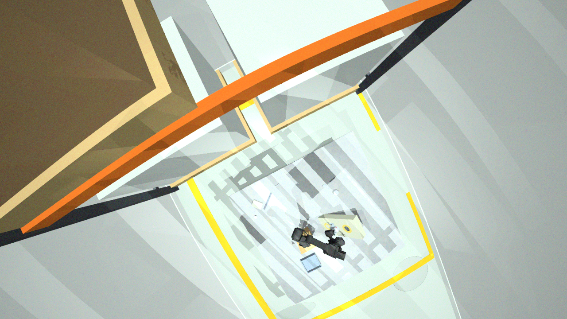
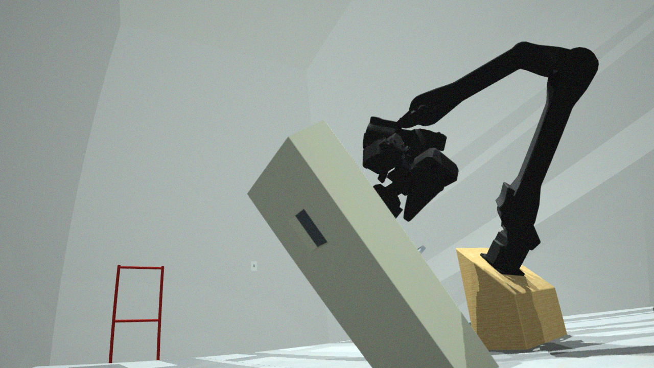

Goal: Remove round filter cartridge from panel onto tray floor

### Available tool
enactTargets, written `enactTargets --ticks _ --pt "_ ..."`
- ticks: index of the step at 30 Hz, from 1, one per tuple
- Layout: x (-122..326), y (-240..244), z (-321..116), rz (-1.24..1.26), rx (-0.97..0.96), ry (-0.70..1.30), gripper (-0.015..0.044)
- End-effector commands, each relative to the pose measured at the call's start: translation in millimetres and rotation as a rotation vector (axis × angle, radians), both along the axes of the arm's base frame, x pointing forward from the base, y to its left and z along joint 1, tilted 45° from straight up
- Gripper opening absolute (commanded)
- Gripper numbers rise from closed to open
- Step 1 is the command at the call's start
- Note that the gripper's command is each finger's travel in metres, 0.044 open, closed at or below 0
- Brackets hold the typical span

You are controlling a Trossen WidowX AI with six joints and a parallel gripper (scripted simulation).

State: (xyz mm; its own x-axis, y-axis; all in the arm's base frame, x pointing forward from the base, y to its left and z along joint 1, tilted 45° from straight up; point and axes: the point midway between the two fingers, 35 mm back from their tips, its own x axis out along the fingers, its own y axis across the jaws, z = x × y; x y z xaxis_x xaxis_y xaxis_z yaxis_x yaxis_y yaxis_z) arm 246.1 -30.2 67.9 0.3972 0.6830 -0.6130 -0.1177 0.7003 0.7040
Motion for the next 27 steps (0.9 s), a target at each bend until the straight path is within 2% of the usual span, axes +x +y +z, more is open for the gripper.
enactTargets --ticks 1,27 --pt "-1.9 5.4 -6.7 0.016 -0.004 0.009 0.0305" --pt "14.3 35.2 -32.1 0.016 -0.002 0.006 0.0305"
